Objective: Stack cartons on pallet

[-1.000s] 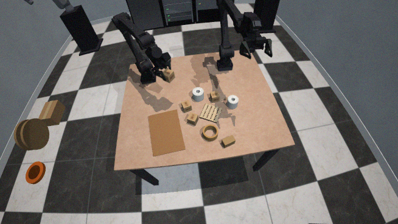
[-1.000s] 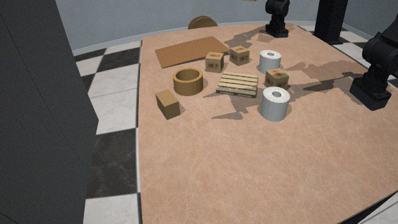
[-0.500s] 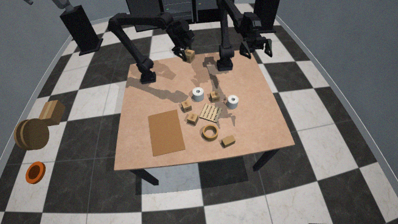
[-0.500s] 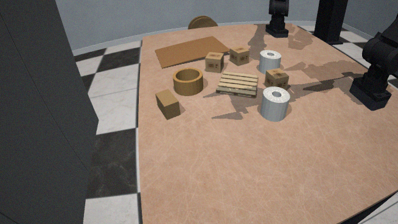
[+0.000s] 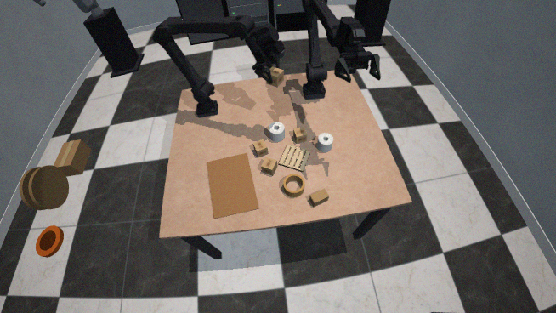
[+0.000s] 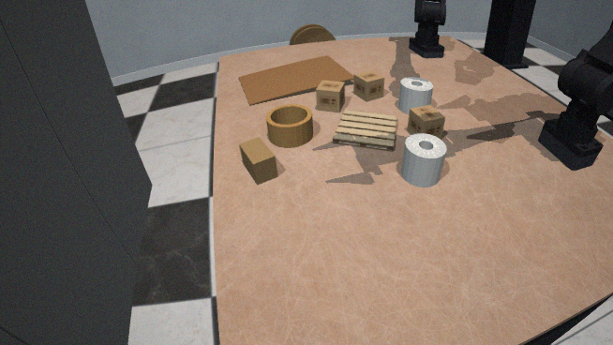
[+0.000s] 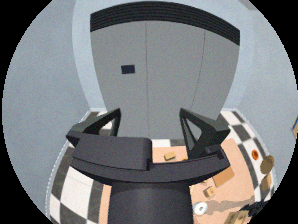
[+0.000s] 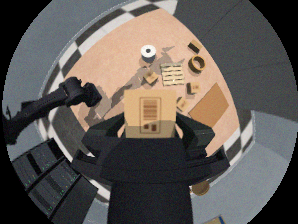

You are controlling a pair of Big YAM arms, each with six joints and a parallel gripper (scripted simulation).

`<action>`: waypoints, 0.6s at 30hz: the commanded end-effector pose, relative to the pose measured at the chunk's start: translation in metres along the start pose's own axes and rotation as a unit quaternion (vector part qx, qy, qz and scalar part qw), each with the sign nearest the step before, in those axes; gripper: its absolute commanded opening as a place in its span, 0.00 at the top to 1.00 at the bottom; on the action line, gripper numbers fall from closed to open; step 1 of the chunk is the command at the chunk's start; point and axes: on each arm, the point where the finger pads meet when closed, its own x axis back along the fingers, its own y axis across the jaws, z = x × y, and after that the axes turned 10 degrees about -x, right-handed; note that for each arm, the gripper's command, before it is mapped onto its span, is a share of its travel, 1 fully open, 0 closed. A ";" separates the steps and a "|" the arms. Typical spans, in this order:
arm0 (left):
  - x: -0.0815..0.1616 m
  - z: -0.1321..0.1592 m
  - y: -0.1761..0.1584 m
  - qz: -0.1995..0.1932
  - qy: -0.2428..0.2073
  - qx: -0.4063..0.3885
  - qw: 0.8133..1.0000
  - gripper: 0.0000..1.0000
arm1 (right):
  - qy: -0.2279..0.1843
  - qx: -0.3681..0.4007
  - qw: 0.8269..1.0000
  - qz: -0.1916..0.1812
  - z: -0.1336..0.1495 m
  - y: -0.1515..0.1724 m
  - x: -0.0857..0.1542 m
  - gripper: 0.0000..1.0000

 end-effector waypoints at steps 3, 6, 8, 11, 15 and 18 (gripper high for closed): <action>-0.002 -0.022 0.000 0.002 -0.017 0.005 1.000 0.00 | -0.064 0.014 0.998 -0.023 -0.022 -0.003 0.022 0.50; -0.002 -0.022 0.000 0.002 -0.017 0.005 1.000 0.00 | -0.111 0.037 0.992 -0.053 -0.021 -0.005 0.019 0.50; -0.002 -0.022 0.000 0.002 -0.017 0.005 1.000 0.00 | -0.151 0.045 0.984 -0.084 -0.021 -0.005 0.019 0.50; -0.002 -0.022 0.000 0.002 -0.017 0.005 1.000 0.00 | -0.200 0.055 0.970 -0.123 -0.020 -0.005 0.019 0.50; -0.002 -0.022 0.000 0.002 -0.017 0.005 1.000 0.00 | -0.266 0.070 0.946 -0.174 -0.020 -0.005 0.019 0.50; -0.002 -0.022 0.000 0.002 -0.017 0.005 1.000 0.00 | -0.301 0.072 0.929 -0.204 -0.021 -0.006 0.019 0.50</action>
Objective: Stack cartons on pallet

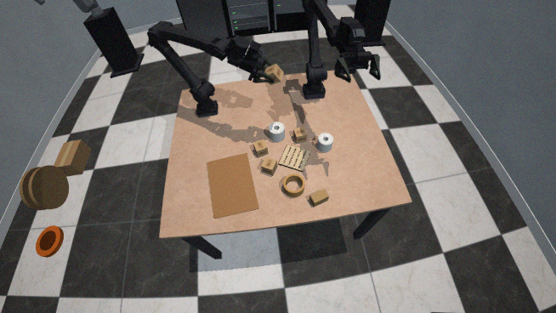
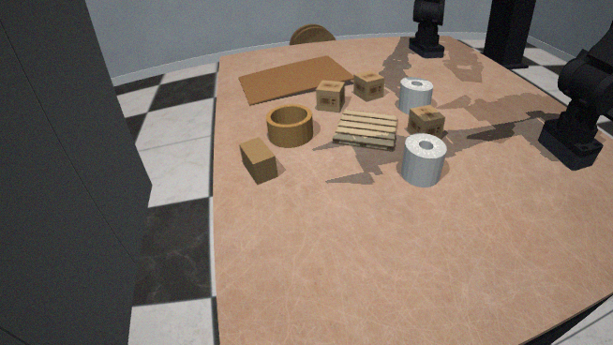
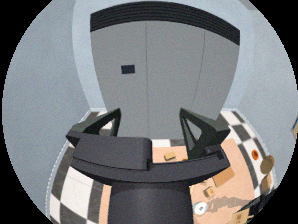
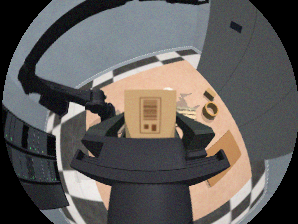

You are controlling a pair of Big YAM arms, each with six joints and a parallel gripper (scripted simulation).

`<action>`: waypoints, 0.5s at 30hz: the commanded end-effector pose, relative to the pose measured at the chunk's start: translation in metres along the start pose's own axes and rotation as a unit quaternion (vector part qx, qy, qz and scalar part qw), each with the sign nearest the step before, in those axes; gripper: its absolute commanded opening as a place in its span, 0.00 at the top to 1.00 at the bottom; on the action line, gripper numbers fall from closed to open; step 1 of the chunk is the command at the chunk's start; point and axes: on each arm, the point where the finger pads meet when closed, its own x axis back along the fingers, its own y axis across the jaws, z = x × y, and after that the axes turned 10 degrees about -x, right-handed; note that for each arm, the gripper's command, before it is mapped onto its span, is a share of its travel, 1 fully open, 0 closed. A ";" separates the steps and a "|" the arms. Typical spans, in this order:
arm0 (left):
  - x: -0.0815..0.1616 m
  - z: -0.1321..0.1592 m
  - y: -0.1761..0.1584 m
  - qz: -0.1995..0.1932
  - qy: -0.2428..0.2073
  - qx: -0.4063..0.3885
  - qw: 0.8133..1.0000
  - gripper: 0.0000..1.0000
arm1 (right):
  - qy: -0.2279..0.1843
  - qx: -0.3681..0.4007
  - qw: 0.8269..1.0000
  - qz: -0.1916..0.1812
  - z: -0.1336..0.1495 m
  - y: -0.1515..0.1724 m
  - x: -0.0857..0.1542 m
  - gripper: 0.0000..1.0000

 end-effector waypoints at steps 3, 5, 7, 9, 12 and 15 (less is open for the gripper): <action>-0.002 -0.022 0.000 0.002 -0.017 0.005 1.000 0.00 | -0.094 0.025 0.994 -0.047 -0.015 -0.006 -0.002 0.50; -0.002 -0.022 0.000 0.002 -0.017 0.005 1.000 0.00 | -0.127 0.025 0.988 -0.082 -0.012 -0.008 -0.006 0.50; -0.002 -0.022 0.000 0.002 -0.017 0.005 1.000 0.00 | -0.156 0.031 0.981 -0.113 -0.010 -0.007 -0.005 0.50; -0.002 -0.022 0.000 0.002 -0.017 0.005 1.000 0.00 | -0.181 0.037 0.973 -0.139 -0.009 -0.006 -0.005 0.50; -0.002 -0.022 0.000 0.002 -0.017 0.005 1.000 0.00 | -0.212 0.048 0.961 -0.170 -0.008 -0.005 -0.003 0.50; -0.002 -0.022 0.000 0.002 -0.017 0.005 1.000 0.00 | -0.239 0.060 0.949 -0.197 -0.007 -0.004 -0.003 0.50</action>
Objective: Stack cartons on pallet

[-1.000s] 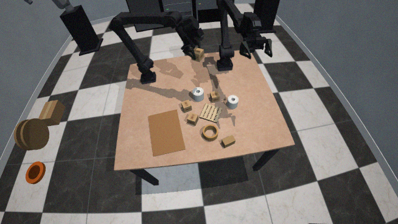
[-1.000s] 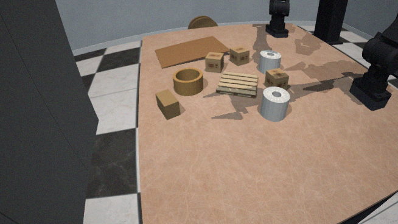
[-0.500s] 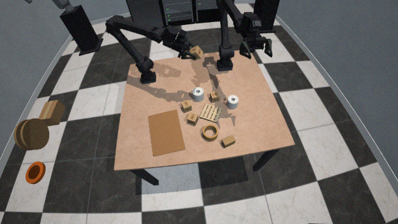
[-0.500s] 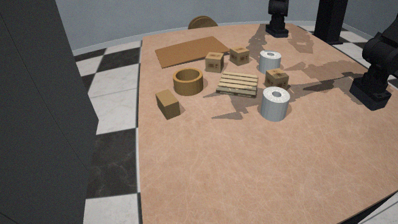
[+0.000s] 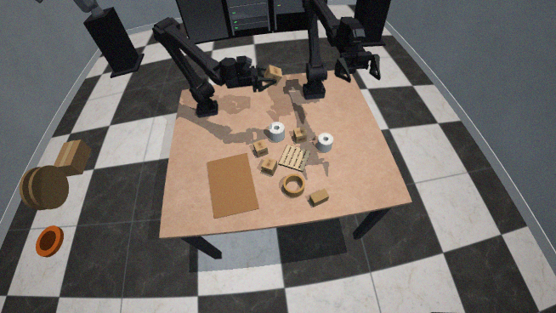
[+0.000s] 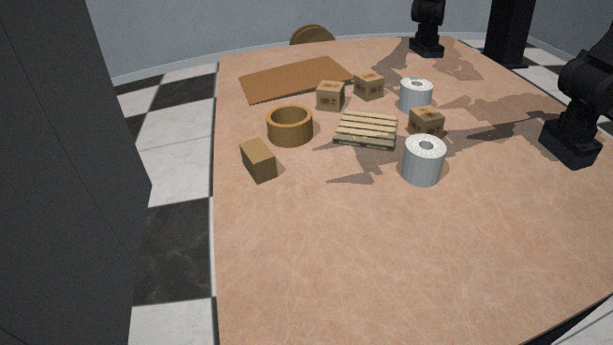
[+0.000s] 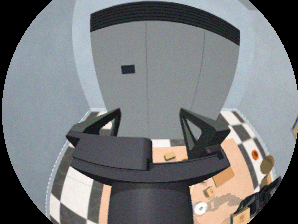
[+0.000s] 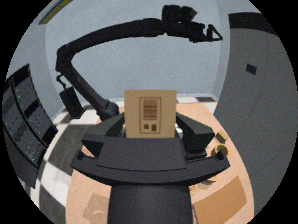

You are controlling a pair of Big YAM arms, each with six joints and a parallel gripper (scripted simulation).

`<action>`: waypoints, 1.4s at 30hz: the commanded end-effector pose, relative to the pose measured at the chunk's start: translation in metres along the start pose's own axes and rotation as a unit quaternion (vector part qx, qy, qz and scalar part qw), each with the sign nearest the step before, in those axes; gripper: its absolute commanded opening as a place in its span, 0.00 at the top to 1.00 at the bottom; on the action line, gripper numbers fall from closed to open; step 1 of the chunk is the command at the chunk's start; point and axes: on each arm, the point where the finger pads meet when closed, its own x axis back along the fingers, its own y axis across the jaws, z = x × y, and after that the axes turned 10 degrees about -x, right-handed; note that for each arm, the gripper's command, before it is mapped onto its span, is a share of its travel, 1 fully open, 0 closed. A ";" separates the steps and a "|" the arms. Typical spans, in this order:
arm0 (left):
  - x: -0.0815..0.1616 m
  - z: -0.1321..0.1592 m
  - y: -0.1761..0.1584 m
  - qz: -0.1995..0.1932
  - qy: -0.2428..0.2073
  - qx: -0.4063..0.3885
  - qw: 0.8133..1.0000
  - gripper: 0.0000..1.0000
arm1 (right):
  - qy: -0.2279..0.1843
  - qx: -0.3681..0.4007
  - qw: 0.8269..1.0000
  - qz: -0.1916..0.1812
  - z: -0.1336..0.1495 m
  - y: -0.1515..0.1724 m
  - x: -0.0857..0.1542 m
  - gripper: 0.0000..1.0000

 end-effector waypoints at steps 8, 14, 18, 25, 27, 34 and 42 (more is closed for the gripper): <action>-0.002 -0.022 0.000 0.002 -0.017 0.005 1.000 0.00 | -0.080 0.020 0.996 -0.045 -0.019 -0.005 -0.004 0.50; -0.002 -0.022 0.000 0.002 -0.017 0.005 1.000 0.00 | -0.083 0.033 0.995 -0.052 -0.016 -0.002 -0.006 0.50; -0.002 -0.022 0.000 0.002 -0.017 0.005 1.000 0.00 | -0.092 0.043 0.993 -0.054 -0.041 0.004 -0.004 0.50; 0.000 -0.007 -0.016 0.029 0.016 0.087 0.996 0.00 | -0.097 0.047 0.993 -0.055 -0.043 0.005 -0.003 0.50; 0.008 0.000 -0.027 0.052 0.037 0.133 0.989 0.00 | -0.097 0.047 0.993 -0.055 -0.043 0.005 -0.003 0.50; 0.027 0.036 -0.065 0.114 0.132 0.265 0.948 0.00 | -0.083 0.033 0.995 -0.053 -0.024 0.003 -0.004 0.50; 0.055 0.083 -0.099 0.143 0.240 0.379 0.882 0.00 | -0.083 0.033 0.995 -0.053 -0.024 0.003 -0.004 0.50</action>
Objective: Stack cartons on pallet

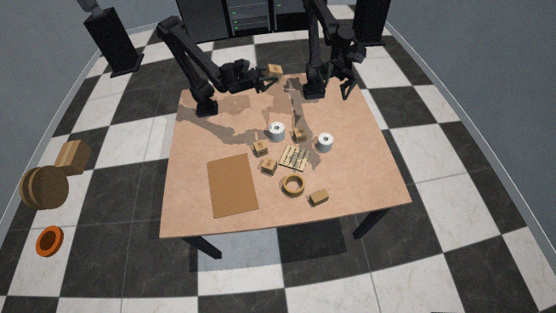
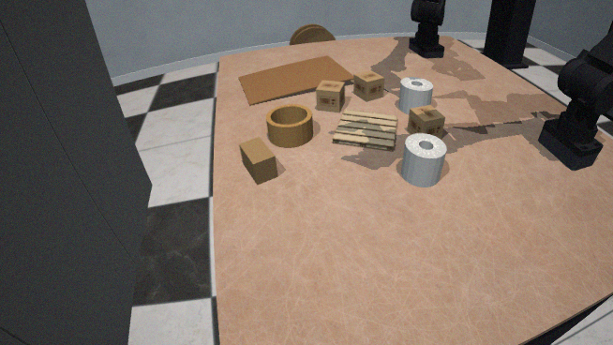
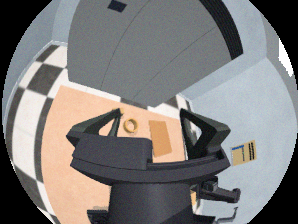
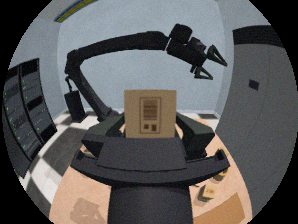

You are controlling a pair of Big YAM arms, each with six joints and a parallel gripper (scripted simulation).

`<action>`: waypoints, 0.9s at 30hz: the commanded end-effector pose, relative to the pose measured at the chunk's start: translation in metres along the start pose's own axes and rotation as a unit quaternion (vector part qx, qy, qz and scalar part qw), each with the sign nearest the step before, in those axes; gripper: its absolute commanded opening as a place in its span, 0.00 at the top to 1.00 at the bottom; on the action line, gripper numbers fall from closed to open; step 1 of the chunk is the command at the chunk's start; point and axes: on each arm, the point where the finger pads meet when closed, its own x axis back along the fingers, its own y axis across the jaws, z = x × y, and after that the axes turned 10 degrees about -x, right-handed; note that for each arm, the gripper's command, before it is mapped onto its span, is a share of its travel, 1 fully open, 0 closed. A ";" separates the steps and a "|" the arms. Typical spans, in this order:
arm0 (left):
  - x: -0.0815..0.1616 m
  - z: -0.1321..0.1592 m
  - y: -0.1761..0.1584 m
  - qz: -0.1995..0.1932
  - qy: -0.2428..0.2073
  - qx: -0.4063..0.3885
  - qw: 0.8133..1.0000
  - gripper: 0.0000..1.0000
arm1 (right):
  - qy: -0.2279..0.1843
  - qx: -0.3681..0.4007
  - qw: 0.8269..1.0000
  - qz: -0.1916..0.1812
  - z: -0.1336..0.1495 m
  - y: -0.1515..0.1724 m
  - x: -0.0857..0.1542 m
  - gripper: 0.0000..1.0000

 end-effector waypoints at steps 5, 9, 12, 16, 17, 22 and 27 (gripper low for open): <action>0.012 0.063 -0.015 0.018 0.114 0.189 0.975 0.00 | -0.010 0.004 1.000 -0.003 -0.013 0.002 -0.002 0.50; 0.019 0.088 -0.023 0.017 0.170 0.266 0.949 0.00 | -0.010 0.004 1.000 -0.003 -0.013 0.002 -0.002 0.50; 0.022 0.096 -0.024 0.014 0.185 0.286 0.940 0.00 | -0.010 0.004 1.000 -0.003 -0.013 0.002 -0.002 0.50; 0.038 0.126 -0.033 0.001 0.247 0.379 0.892 0.00 | -0.010 0.004 1.000 -0.003 -0.013 0.002 -0.002 0.50; 0.042 0.132 -0.035 -0.003 0.260 0.396 0.881 0.00 | -0.010 0.004 1.000 -0.003 -0.013 0.002 -0.002 0.50; 0.061 0.160 -0.046 -0.029 0.322 0.485 0.813 0.00 | -0.010 0.004 1.000 -0.003 -0.013 0.002 -0.002 0.50; 0.082 0.184 -0.057 -0.064 0.376 0.564 0.732 0.00 | -0.010 0.004 1.000 -0.003 -0.013 0.002 -0.002 0.50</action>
